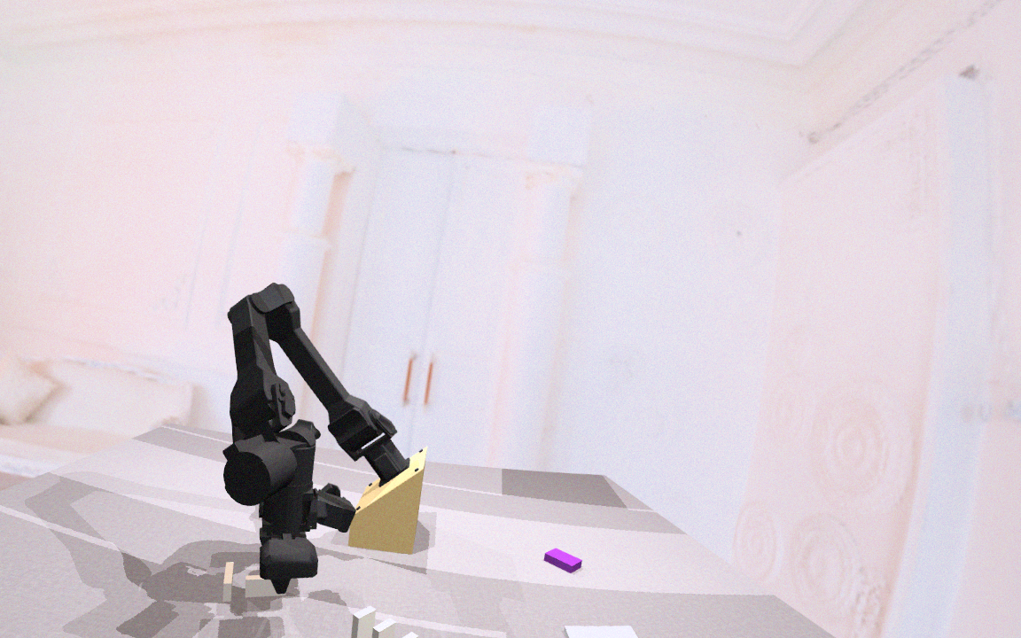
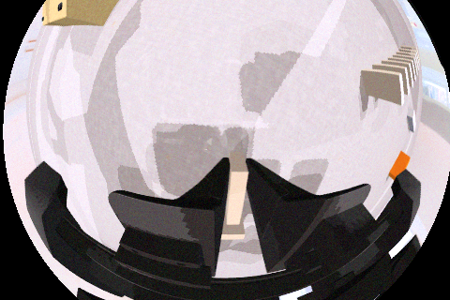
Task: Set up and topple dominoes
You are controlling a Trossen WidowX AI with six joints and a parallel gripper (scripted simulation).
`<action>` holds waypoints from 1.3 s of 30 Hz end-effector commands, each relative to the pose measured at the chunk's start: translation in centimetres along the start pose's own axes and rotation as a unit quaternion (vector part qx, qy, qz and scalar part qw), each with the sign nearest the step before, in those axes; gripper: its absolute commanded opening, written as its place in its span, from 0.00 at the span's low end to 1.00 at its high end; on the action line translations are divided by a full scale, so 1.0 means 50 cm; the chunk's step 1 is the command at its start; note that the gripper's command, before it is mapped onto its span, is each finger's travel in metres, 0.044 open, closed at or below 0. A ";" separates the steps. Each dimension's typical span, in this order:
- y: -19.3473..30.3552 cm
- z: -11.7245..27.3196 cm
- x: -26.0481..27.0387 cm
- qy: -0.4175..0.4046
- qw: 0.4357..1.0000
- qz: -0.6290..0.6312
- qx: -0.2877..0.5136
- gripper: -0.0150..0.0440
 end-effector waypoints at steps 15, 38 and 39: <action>0.014 0.217 0.003 0.000 1.000 0.003 -0.002 0.30; 0.123 0.334 -0.122 0.003 0.972 -0.237 -0.005 0.30; 0.134 0.334 -0.136 0.003 0.964 -0.264 -0.005 0.30</action>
Point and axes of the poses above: the point midway between the two fingers, 35 mm back from their tips, its own z axis back along the fingers, its own x axis across the jaws, y = z × x, the point moved 8 cm from there along z, back along the fingers, and after that the axes turned 11 degrees about z, right-handed, at the moved point
